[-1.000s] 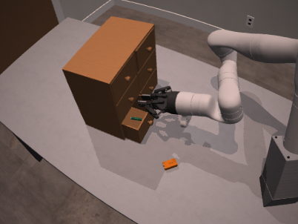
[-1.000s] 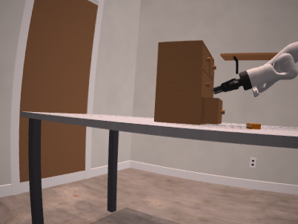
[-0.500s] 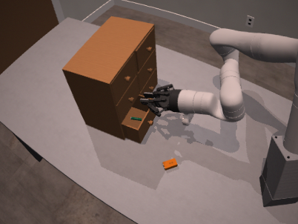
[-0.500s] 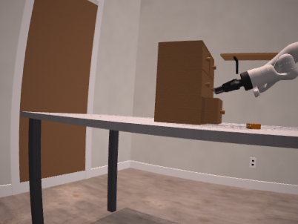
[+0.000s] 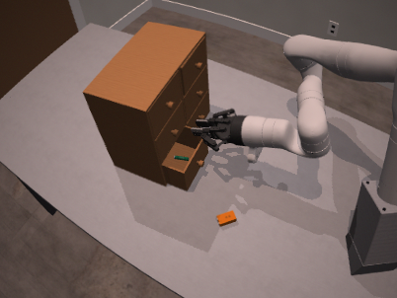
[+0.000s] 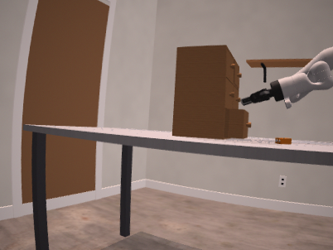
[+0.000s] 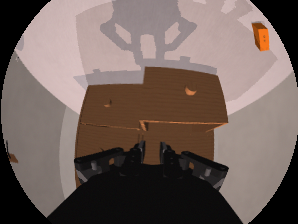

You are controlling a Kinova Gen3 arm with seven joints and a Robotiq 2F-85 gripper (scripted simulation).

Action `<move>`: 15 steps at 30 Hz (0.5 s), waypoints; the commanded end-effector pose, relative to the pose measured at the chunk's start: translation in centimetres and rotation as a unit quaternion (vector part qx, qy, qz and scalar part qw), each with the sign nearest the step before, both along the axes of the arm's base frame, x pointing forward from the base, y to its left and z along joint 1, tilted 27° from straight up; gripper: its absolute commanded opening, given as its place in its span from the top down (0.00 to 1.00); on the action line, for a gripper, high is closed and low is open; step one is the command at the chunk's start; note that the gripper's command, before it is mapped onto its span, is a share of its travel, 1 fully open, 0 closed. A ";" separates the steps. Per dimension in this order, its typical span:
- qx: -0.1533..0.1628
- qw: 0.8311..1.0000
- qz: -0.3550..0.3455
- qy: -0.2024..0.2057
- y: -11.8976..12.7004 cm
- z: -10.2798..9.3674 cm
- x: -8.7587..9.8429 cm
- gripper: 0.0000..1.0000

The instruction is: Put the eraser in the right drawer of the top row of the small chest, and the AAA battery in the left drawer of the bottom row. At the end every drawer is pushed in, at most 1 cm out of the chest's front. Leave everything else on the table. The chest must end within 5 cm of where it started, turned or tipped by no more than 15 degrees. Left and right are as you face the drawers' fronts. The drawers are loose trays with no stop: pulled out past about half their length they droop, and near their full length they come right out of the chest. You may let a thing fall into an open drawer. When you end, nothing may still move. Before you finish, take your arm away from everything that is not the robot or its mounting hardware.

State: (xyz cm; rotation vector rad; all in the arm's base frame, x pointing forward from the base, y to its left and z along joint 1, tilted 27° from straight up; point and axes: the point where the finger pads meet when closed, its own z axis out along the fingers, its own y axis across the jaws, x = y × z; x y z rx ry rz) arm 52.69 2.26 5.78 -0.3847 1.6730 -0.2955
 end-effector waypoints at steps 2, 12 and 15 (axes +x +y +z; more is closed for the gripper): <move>0.002 1.000 0.003 0.000 -0.7 0.4 -0.3 0.76; 0.002 1.000 0.004 0.000 -1.9 0.9 -0.7 0.76; 0.003 1.000 0.005 -0.001 -2.3 1.1 -0.9 0.76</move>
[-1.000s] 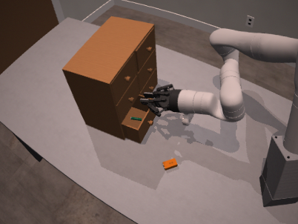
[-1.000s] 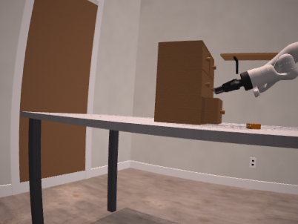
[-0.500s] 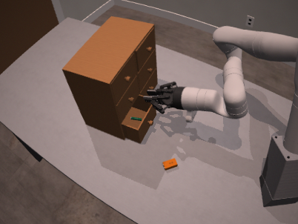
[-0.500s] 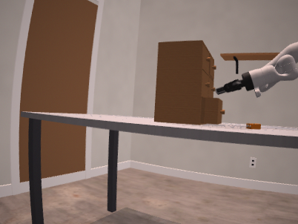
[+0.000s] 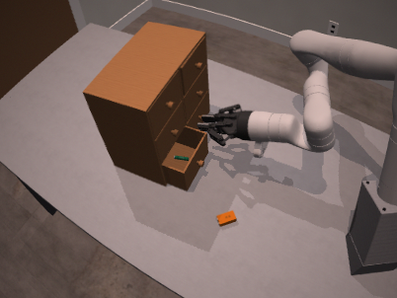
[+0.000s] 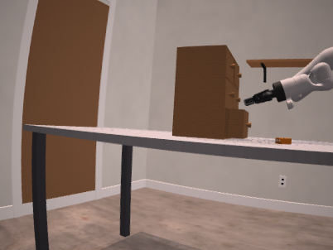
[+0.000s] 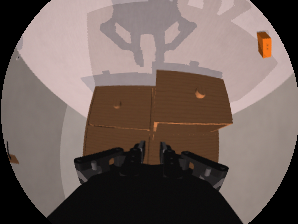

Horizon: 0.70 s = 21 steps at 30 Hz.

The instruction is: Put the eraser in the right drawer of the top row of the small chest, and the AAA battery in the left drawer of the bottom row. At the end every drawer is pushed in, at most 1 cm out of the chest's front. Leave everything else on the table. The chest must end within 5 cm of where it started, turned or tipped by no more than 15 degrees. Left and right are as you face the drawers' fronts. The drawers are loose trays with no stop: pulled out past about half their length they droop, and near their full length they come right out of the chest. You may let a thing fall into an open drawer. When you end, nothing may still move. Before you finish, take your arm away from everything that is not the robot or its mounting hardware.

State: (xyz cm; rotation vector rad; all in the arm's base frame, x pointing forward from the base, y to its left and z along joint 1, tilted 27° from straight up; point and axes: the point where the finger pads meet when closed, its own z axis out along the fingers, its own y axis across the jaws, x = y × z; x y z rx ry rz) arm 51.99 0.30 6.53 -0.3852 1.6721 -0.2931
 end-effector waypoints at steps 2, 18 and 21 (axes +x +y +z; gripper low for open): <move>0.002 1.000 0.003 0.000 -0.8 0.4 -0.3 0.76; 0.002 1.000 0.004 0.000 -3.1 1.3 -1.2 0.76; 0.002 1.000 0.004 0.000 -3.5 1.5 -1.3 0.76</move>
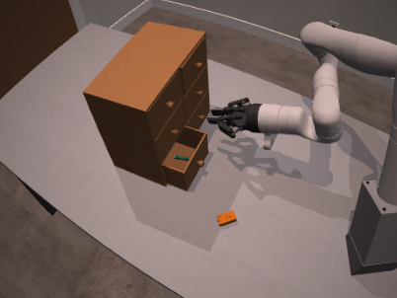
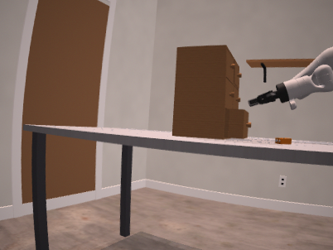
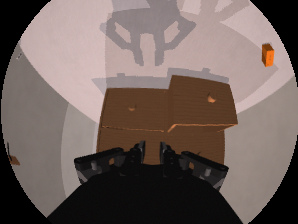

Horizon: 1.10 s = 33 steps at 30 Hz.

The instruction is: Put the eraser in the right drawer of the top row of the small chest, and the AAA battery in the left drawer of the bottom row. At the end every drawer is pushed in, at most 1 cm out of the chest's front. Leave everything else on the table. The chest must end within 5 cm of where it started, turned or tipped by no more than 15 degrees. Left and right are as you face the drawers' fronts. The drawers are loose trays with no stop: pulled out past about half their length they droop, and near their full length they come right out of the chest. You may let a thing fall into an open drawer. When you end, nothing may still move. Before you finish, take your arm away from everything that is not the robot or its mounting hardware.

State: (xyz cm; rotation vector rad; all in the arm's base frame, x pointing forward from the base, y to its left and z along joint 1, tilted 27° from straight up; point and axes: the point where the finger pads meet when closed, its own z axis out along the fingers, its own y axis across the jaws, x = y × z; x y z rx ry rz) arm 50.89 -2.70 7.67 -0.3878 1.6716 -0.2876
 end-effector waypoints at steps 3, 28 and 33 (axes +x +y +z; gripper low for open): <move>0.001 1.000 0.002 0.000 -1.0 0.5 -0.4 0.76; 0.001 1.000 0.002 0.001 -4.3 1.7 -1.6 0.76; 0.001 1.000 0.002 0.001 -5.0 2.0 -1.8 0.76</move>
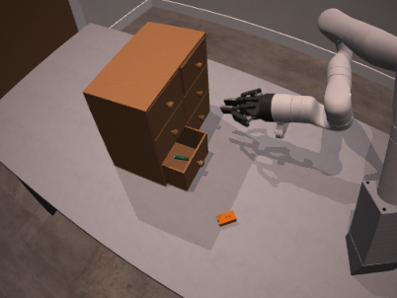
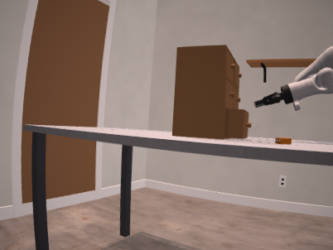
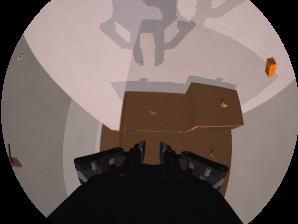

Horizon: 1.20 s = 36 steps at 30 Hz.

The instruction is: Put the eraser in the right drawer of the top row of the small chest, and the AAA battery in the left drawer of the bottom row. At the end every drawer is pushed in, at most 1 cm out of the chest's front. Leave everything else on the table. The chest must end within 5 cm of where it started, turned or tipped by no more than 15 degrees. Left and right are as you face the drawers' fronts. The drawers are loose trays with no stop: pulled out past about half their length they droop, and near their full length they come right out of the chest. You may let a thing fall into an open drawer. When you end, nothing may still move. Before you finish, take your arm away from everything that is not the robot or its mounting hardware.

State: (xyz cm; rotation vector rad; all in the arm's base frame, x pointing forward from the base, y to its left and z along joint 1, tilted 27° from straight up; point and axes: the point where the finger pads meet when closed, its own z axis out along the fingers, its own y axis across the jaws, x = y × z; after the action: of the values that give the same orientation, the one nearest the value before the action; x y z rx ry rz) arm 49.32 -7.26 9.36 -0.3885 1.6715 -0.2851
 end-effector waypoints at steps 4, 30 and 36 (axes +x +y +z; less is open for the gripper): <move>0.000 1.000 0.001 0.001 -1.2 0.6 -0.5 0.76; -0.001 1.000 0.000 0.000 -4.8 1.8 -1.6 0.76; -0.002 1.000 -0.001 0.000 -5.7 2.1 -1.8 0.76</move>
State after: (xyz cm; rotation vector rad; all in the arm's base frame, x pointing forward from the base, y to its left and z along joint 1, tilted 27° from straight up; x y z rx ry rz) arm 47.62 -12.09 11.21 -0.3881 1.6715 -0.2819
